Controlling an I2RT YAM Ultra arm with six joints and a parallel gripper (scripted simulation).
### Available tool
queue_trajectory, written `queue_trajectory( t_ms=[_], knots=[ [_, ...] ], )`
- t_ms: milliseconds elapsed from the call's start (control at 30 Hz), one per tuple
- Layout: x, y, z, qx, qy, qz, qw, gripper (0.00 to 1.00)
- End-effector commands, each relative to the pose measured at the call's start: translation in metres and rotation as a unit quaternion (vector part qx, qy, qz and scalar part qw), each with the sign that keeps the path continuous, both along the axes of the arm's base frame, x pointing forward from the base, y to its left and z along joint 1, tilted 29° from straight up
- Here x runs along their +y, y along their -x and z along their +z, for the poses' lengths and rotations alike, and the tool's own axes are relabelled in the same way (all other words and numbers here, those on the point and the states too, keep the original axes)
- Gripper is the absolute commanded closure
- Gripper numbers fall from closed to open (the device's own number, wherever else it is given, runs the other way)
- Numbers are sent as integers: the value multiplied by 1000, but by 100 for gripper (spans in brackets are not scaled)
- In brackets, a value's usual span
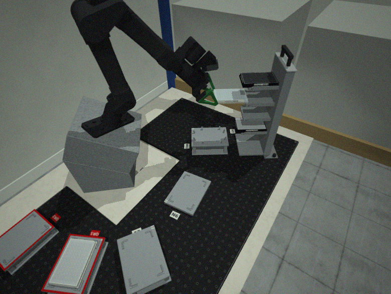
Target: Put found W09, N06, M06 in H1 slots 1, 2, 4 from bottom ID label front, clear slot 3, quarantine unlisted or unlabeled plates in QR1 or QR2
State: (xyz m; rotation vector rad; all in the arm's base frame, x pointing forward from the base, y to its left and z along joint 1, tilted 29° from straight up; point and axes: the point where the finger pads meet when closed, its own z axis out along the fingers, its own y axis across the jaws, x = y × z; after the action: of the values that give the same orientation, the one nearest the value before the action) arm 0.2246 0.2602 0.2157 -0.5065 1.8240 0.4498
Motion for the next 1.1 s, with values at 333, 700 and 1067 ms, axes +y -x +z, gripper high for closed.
queue_trajectory(
  t_ms=[333,700,1067],
  knots=[
    [-12,14,-6,-2,-4,-6,1000,14],
    [-18,23,-12,-2,-4,-6,1000,14],
    [-24,34,-19,-2,-4,-6,1000,14]
  ],
)
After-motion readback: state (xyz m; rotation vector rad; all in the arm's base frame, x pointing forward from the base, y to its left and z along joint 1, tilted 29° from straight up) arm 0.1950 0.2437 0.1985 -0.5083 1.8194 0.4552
